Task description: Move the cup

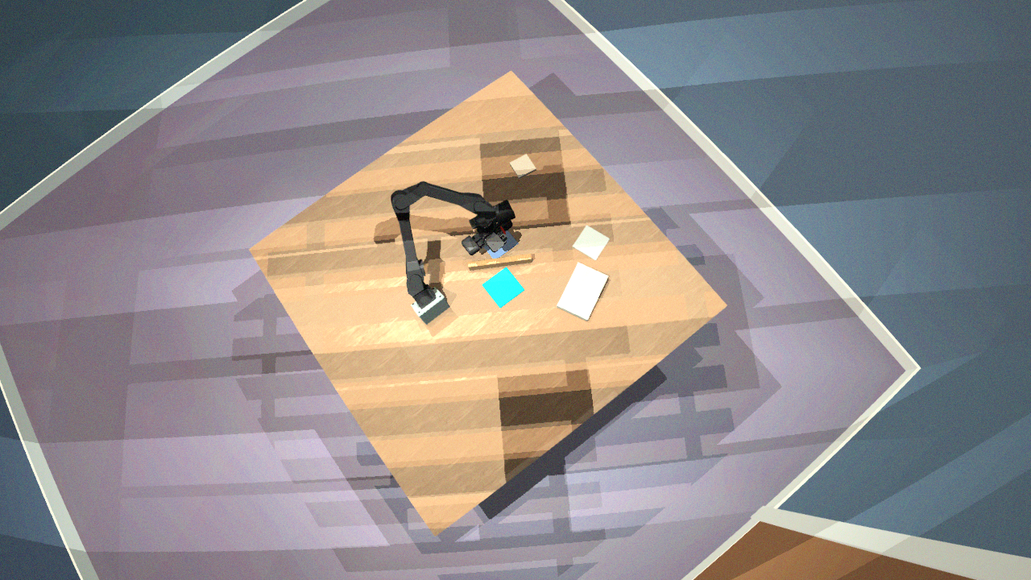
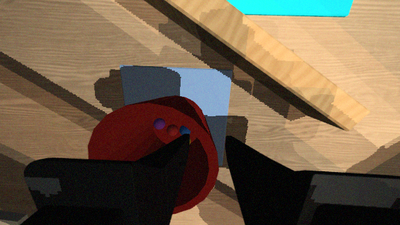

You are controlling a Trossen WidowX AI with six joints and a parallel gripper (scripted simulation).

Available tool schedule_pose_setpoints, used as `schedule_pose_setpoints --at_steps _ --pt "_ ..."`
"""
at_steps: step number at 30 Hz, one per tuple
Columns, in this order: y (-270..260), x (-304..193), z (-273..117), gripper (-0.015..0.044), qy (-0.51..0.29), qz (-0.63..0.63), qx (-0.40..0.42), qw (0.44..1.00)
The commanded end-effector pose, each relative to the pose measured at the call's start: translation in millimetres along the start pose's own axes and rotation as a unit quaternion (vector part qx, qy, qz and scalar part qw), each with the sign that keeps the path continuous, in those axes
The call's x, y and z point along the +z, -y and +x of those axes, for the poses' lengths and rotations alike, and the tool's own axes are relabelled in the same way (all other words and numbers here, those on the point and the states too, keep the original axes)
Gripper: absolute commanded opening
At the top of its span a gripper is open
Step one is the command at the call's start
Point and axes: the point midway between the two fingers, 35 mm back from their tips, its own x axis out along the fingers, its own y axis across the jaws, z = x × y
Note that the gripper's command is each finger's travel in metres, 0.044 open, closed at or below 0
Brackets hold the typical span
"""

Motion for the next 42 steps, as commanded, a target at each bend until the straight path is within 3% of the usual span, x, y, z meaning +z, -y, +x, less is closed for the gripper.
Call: schedule_pose_setpoints --at_steps 1,3,17,42 --pt "0.8 0.5 2.2 0.0148 -0.002 0.003 0.001 1.000" --pt "0.2 -0.1 0.9 0.0095 0.000 0.000 0.000 1.000" --pt "0.2 -0.1 0.9 0.0002 0.000 0.000 0.000 1.000" --pt "3.4 2.1 -65.7 0.0000 0.000 0.004 0.000 1.000"
